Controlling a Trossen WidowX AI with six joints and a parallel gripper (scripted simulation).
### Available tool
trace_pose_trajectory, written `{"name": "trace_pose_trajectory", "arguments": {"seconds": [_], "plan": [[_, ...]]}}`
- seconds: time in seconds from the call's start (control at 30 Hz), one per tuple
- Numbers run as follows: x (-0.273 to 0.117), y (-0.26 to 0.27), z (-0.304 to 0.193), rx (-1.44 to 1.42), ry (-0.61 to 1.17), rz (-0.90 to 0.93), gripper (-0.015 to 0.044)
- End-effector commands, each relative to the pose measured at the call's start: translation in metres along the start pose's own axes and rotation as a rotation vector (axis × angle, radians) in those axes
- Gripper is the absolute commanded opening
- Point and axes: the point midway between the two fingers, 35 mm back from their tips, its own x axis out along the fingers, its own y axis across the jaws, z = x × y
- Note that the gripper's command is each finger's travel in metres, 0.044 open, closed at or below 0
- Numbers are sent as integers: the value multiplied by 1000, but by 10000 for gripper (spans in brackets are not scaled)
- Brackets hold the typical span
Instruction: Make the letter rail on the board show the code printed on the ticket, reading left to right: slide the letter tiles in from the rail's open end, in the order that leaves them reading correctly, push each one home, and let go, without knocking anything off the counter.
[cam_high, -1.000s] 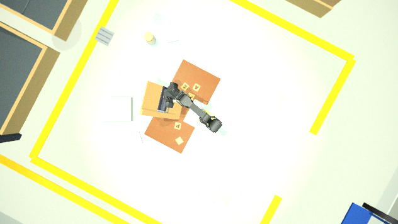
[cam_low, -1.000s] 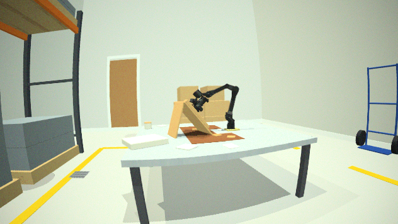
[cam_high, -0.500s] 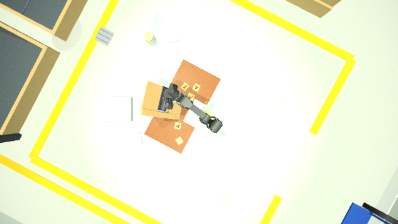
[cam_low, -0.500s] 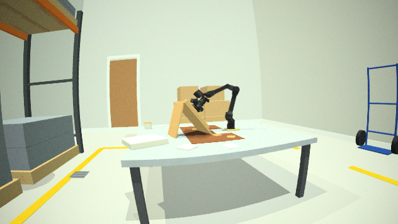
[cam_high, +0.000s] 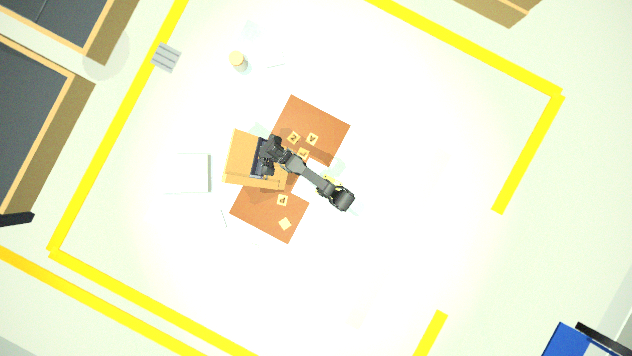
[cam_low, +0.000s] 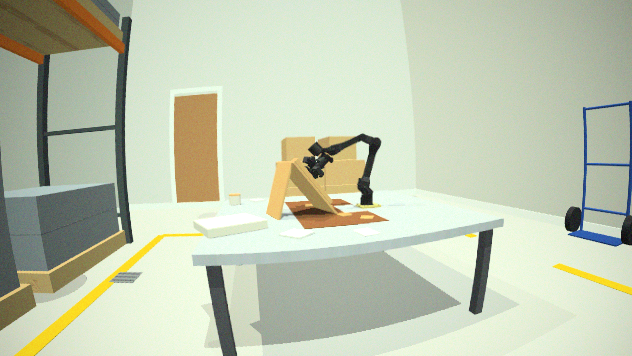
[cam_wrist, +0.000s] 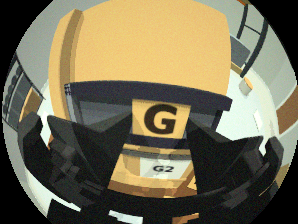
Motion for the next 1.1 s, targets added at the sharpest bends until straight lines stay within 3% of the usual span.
{"name": "trace_pose_trajectory", "arguments": {"seconds": [0.0, 1.07], "plan": [[-1, 1, 1, 2, -5, -5, 0], [0, 20, 1, 4, -5, -4, 0]]}}
